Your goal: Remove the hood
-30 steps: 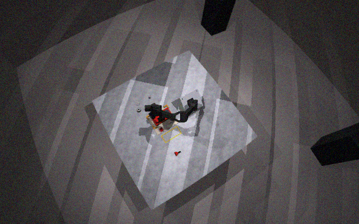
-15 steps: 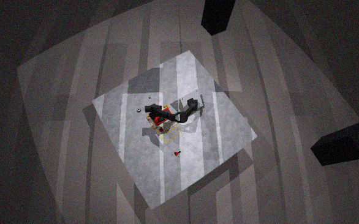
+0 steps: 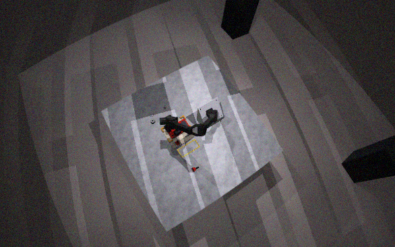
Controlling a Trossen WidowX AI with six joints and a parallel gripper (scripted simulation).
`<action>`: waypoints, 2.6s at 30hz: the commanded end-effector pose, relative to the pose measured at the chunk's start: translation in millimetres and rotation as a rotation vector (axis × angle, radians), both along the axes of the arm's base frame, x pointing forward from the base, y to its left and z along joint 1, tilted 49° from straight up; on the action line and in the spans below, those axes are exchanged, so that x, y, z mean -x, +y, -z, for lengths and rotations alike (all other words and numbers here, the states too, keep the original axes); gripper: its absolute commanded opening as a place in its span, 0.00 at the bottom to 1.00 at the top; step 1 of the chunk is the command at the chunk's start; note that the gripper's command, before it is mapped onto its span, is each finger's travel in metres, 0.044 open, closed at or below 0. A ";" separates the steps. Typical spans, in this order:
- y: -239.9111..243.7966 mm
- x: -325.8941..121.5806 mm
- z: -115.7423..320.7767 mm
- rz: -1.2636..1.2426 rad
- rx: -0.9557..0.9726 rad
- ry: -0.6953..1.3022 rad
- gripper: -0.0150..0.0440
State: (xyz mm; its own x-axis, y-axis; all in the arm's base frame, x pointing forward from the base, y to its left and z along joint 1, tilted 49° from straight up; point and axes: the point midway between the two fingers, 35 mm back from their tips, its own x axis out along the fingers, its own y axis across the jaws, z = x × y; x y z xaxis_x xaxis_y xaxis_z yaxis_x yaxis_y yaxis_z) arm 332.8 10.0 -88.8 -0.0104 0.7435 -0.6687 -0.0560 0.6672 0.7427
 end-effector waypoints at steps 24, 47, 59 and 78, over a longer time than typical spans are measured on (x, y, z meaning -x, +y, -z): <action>18.6 4.2 14.4 0.001 -0.009 0.008 1.00; 27.6 5.3 21.8 0.001 -0.010 0.009 1.00; 32.1 5.4 25.7 0.001 -0.010 0.009 1.00; 39.2 5.8 31.8 0.001 -0.011 0.009 1.00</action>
State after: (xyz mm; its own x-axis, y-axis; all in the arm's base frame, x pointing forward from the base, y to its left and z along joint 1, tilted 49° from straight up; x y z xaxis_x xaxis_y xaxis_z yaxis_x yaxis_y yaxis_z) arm 328.2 46.7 -119.3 -0.0139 0.7469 -0.6647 -0.0538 0.6633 0.7464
